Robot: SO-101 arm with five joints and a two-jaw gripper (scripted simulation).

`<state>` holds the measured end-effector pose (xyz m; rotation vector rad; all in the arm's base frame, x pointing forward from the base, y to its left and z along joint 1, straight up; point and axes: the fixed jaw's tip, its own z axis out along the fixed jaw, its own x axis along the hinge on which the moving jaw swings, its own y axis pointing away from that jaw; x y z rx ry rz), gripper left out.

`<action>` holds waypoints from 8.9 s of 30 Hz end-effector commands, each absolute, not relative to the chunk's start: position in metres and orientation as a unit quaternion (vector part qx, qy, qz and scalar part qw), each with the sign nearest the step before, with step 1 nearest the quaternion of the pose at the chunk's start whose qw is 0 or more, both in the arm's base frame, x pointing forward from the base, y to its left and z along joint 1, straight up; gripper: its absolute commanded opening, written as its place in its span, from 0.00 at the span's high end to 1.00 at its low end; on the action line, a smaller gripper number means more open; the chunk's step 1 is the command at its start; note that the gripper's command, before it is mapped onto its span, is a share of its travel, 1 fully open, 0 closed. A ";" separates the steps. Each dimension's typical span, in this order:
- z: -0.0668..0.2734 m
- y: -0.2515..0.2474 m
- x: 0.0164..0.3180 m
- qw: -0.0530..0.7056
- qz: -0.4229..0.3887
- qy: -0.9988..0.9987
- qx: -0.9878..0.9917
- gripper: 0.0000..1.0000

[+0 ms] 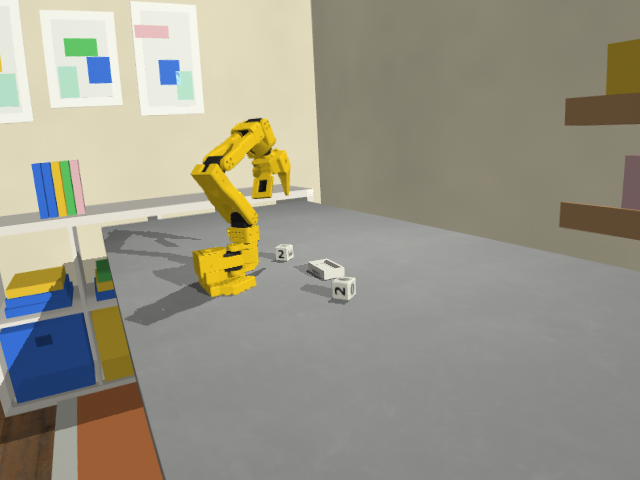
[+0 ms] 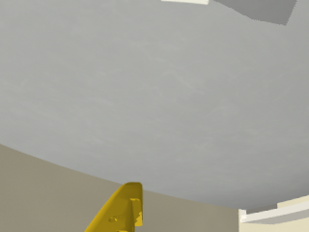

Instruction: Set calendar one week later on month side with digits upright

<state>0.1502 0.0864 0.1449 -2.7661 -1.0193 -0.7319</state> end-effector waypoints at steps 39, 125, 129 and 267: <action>0.138 0.087 0.143 0.175 -0.206 0.115 -0.956 0.65; 0.062 0.085 0.127 0.021 -0.012 0.437 -0.899 0.65; 0.062 0.085 0.127 0.021 -0.012 0.437 -0.899 0.65; 0.018 0.094 0.133 0.009 -0.005 0.435 -0.900 1.00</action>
